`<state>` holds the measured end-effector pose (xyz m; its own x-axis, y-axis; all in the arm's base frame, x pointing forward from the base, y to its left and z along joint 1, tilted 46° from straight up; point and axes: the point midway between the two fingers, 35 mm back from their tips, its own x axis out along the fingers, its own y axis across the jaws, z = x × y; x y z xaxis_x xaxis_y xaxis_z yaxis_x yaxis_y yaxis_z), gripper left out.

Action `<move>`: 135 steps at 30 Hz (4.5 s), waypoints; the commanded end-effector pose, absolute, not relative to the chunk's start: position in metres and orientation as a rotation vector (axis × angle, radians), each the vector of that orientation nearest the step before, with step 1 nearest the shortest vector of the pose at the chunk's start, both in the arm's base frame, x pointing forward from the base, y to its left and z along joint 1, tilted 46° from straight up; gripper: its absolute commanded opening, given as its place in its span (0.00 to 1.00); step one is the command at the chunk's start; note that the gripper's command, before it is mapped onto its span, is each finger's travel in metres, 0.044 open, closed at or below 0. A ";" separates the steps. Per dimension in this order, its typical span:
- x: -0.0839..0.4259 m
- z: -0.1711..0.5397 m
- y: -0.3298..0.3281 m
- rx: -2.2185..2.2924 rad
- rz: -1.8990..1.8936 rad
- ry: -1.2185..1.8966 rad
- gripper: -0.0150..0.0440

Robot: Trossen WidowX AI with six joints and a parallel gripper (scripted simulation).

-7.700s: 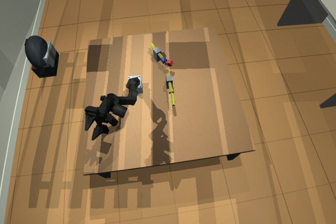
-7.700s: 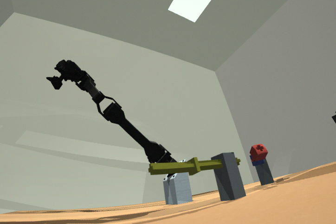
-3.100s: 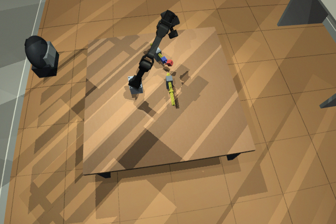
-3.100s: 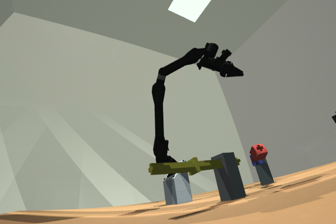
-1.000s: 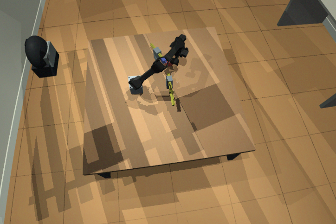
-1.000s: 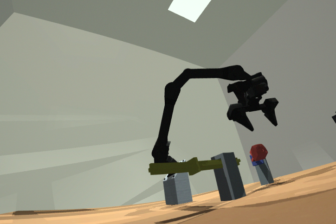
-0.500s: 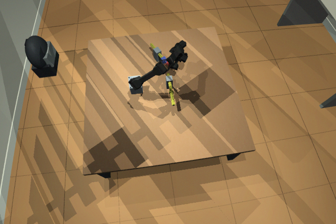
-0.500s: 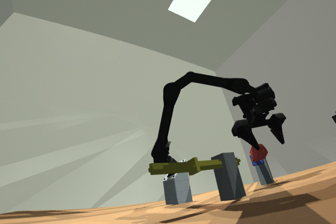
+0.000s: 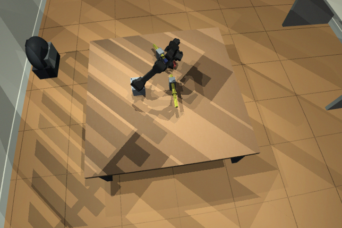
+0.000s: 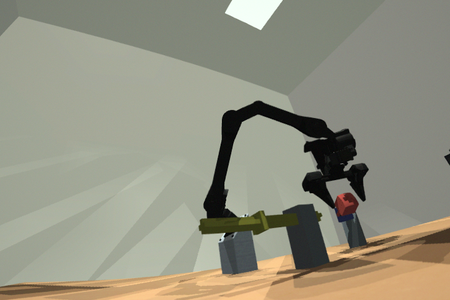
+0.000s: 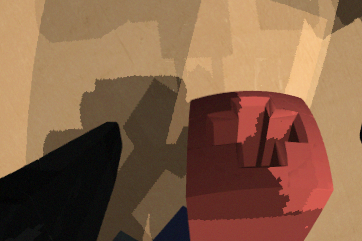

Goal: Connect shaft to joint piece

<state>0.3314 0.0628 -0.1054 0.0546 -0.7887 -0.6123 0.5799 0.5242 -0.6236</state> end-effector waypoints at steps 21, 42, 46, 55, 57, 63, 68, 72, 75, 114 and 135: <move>0.331 -0.124 0.039 -0.224 -1.064 1.095 0.87; 0.331 -0.124 0.039 -0.224 -1.064 1.095 0.56; 0.331 -0.124 0.039 -0.224 -1.064 1.095 0.56; 0.331 -0.124 0.039 -0.224 -1.064 1.095 0.56; 0.331 -0.124 0.039 -0.224 -1.064 1.095 0.56; 0.331 -0.124 0.039 -0.224 -1.064 1.095 0.56; 0.331 -0.124 0.039 -0.224 -1.064 1.095 0.56; 0.331 -0.124 0.039 -0.224 -1.064 1.095 0.56; 0.331 -0.124 0.039 -0.224 -1.064 1.095 0.56; 0.331 -0.124 0.039 -0.224 -1.064 1.095 0.56; 0.331 -0.124 0.039 -0.220 -1.065 1.096 0.28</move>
<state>0.3307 0.0394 -0.1242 0.0464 -0.7881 -0.6138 0.5909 0.5171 -0.6192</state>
